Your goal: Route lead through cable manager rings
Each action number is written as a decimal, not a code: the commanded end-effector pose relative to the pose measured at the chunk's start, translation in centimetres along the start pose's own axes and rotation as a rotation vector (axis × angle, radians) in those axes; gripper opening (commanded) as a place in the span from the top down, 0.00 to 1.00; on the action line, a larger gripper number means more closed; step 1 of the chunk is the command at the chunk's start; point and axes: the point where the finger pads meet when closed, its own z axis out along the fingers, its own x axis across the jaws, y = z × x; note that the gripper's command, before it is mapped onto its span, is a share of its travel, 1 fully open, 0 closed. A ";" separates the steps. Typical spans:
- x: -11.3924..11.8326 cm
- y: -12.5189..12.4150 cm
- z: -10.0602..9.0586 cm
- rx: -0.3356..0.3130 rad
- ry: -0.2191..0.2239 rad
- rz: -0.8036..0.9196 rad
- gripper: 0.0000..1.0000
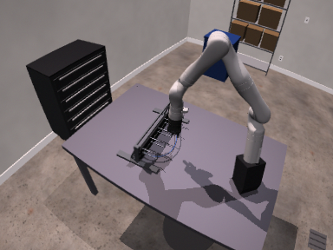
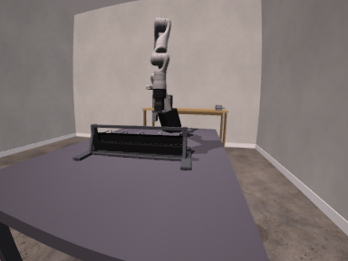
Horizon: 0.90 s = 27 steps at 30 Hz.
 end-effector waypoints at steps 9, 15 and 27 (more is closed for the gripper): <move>-0.1 0.0 -0.1 -0.001 -0.002 0.000 0.33; -0.1 0.0 0.0 -0.001 -0.002 0.000 0.33; -0.1 0.0 1.2 -0.001 -0.002 0.000 0.33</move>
